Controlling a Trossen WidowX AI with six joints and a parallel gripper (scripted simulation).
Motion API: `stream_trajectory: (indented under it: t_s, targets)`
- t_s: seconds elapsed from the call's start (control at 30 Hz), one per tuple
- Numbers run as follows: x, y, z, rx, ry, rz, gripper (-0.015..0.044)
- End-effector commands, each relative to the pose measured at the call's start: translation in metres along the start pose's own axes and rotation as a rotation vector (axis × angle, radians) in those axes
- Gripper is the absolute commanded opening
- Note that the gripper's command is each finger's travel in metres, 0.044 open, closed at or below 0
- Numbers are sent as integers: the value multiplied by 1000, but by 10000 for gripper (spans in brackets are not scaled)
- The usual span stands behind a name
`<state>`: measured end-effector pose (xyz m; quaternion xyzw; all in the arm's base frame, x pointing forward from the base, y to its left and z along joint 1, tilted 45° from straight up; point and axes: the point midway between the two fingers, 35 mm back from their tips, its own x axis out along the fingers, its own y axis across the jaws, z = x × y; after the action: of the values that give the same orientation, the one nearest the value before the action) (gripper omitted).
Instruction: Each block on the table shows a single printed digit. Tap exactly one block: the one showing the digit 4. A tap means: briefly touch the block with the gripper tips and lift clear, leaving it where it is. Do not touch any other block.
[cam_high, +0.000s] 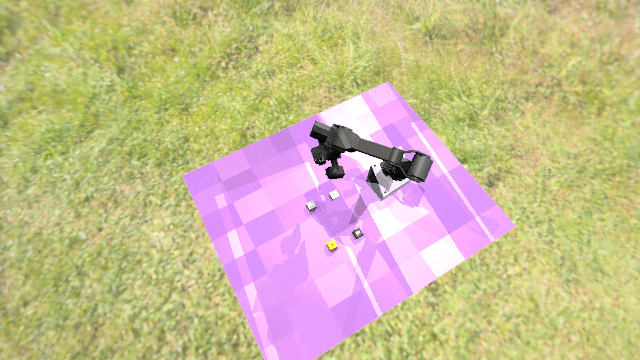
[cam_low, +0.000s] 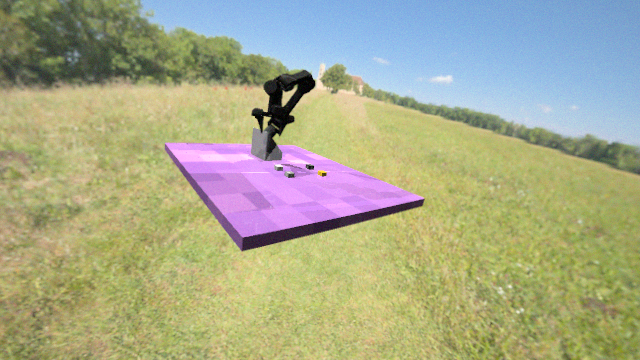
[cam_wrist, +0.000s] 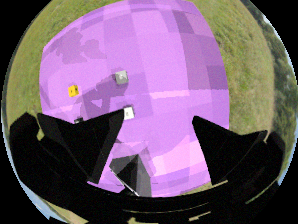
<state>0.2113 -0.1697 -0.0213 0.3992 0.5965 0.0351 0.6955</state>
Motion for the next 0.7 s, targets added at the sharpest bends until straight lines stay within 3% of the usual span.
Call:
stream_trajectory:
  t_s: [0.0, 0.67]
  targets:
    - [26, 50, -23, -230, 193, 88, 400]
    - [32, 63, -30, -293, 247, 114, 400]
